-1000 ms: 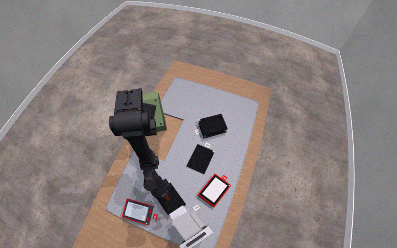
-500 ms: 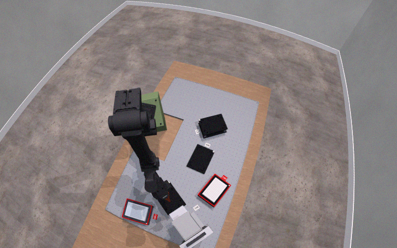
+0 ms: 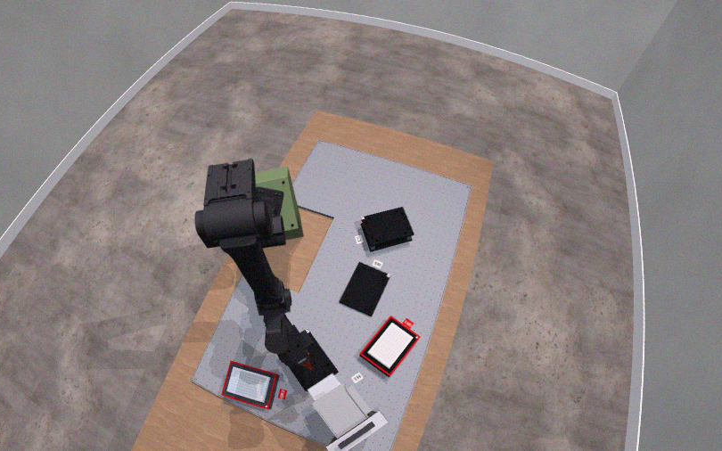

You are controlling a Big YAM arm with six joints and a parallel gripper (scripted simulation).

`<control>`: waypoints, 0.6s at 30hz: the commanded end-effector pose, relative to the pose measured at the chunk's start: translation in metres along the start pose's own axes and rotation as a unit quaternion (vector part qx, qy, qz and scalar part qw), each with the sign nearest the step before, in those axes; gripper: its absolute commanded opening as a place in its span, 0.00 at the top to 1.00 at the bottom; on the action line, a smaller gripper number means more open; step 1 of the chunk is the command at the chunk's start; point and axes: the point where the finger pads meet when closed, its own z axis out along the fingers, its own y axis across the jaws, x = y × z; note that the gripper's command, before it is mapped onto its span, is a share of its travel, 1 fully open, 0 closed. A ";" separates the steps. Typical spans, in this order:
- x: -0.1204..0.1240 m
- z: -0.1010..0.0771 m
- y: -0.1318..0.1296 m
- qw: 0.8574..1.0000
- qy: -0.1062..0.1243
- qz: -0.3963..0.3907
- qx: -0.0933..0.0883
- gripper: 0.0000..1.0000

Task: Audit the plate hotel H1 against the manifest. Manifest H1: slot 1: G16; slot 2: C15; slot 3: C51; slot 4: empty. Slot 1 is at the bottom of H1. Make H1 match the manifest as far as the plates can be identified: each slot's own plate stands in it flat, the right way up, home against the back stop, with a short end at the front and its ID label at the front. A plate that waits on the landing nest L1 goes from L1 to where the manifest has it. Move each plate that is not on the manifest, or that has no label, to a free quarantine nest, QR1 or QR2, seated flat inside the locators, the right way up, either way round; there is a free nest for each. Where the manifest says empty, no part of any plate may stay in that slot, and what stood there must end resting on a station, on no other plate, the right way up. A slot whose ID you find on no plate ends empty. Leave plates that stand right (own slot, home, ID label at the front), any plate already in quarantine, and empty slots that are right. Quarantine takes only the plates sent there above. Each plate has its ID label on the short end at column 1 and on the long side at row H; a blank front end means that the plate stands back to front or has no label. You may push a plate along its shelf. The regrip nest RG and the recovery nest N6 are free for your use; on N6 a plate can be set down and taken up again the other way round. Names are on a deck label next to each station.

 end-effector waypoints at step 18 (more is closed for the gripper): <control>-0.029 0.011 0.001 1.000 -0.021 -0.009 -0.002 1.00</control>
